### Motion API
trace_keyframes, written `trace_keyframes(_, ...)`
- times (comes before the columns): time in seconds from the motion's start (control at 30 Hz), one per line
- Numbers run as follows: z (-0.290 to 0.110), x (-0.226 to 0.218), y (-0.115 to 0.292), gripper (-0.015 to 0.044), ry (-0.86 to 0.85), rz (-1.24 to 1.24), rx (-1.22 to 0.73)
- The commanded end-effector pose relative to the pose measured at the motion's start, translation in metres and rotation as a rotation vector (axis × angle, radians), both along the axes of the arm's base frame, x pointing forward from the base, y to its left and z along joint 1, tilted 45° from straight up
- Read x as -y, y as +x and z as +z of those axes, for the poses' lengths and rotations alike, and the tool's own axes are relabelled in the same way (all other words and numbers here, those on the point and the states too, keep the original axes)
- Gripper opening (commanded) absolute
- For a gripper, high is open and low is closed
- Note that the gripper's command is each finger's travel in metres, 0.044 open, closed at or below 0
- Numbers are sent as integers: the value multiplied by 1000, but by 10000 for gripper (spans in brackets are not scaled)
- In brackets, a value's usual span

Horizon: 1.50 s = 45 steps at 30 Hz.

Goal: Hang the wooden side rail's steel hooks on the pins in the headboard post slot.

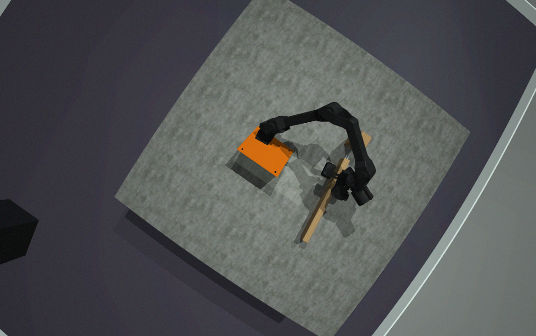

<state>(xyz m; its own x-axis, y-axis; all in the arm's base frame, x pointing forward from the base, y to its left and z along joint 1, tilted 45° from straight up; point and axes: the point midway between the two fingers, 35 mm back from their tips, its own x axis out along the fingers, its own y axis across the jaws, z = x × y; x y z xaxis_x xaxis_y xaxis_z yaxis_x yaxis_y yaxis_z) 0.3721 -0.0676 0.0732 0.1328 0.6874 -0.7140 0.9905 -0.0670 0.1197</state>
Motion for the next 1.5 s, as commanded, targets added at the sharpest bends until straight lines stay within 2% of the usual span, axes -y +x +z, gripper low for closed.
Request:
trace_keyframes(0.0, -6, -7, 1, 440, 4, -2, -5)
trace_keyframes(0.93, -33, -36, 5, 440, 7, -1, -4)
trace_keyframes(1.37, -33, -36, 5, 99, 7, -1, -4)
trace_keyframes(1.47, -33, -36, 5, 79, 7, -1, -4)
